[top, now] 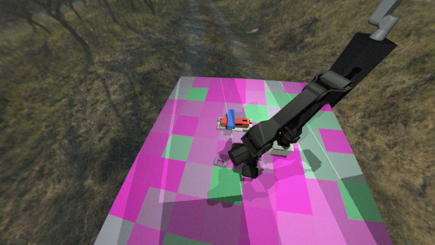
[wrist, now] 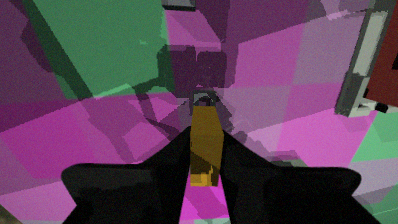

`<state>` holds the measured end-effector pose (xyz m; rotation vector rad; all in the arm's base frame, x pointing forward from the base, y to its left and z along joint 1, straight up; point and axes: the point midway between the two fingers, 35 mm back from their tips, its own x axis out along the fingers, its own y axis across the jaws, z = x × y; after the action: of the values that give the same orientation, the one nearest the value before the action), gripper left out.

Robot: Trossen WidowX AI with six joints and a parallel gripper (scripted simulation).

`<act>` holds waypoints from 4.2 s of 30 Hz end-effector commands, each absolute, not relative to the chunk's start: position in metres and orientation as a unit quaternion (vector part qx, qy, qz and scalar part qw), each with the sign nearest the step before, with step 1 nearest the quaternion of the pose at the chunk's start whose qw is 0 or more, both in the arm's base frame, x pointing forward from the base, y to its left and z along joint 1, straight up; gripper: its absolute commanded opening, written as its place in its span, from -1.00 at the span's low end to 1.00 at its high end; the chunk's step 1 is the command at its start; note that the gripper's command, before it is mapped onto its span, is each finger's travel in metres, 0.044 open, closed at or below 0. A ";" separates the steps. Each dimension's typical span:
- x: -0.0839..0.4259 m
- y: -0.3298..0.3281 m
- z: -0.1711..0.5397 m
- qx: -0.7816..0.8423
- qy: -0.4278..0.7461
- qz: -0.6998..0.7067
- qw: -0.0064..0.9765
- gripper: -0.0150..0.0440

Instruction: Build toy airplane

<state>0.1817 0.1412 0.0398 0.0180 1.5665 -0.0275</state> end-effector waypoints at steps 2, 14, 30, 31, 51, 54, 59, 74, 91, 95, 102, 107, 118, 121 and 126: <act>0.183 0.143 0.060 0.013 0.703 -0.009 0.711 -0.49; 0.179 0.140 0.098 0.013 0.700 -0.008 0.714 -0.49; 0.189 0.123 0.108 0.008 0.700 -0.004 0.714 -0.49; 0.191 0.121 0.108 0.007 0.700 -0.004 0.714 -0.49; 0.222 0.068 0.097 -0.007 0.698 0.007 0.716 -0.49; 0.226 0.059 0.095 -0.010 0.698 0.009 0.716 -0.49; 0.231 0.044 0.092 -0.013 0.698 0.011 0.716 -0.49; 0.239 -0.002 0.084 -0.025 0.697 0.019 0.716 -0.49; 0.237 -0.056 0.074 -0.038 0.697 0.028 0.715 -0.49; 0.234 -0.069 0.072 -0.040 0.698 0.028 0.715 -0.49; 0.228 -0.091 0.068 -0.043 0.699 0.029 0.714 -0.49; 0.223 -0.106 0.065 -0.048 0.698 0.033 0.714 -0.49; 0.216 -0.122 0.062 -0.054 0.697 0.038 0.714 -0.27; 0.216 -0.122 0.062 -0.054 0.697 0.038 0.714 -0.27; 0.216 -0.122 0.062 -0.054 0.697 0.038 0.714 -0.27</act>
<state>0.2158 -0.1219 0.0626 -0.1157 1.5482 0.0817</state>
